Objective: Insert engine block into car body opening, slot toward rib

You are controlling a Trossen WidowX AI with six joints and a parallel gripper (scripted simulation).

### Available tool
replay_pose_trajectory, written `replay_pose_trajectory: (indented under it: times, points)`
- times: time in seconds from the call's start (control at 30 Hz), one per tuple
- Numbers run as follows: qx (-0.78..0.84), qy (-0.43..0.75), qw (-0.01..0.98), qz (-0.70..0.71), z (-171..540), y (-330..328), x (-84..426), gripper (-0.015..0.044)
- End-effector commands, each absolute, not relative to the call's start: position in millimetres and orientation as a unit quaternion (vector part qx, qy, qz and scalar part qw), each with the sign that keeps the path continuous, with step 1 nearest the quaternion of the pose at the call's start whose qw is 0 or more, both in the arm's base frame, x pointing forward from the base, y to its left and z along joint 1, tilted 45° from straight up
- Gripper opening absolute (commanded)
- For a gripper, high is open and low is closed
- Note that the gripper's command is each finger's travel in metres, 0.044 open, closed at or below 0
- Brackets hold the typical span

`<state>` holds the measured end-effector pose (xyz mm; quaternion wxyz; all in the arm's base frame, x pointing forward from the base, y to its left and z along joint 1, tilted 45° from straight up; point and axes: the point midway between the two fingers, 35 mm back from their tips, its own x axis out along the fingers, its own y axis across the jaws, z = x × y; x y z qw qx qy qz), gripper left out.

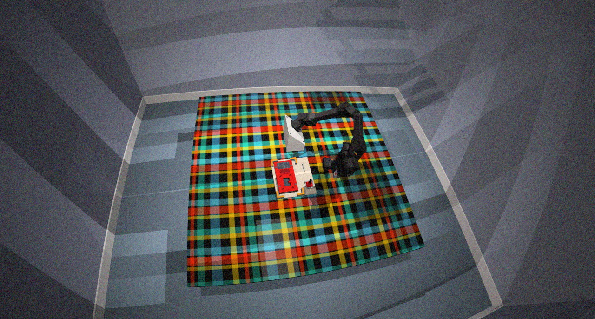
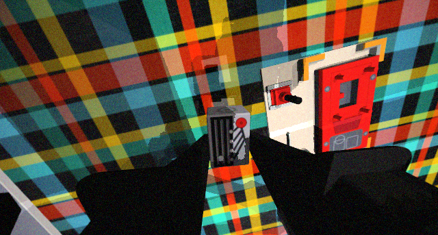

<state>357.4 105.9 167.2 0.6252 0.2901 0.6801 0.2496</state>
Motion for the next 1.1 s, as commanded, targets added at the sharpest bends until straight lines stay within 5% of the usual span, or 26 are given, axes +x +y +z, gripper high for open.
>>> replay_pose_trajectory:
  times: [0.0,1.07]
  points:
    - [0.289,0.68,0.625,0.252,161.0,101.2,359.6,0.0]
    - [0.262,0.671,0.639,0.27,71.9,50.1,377.2,0.0]
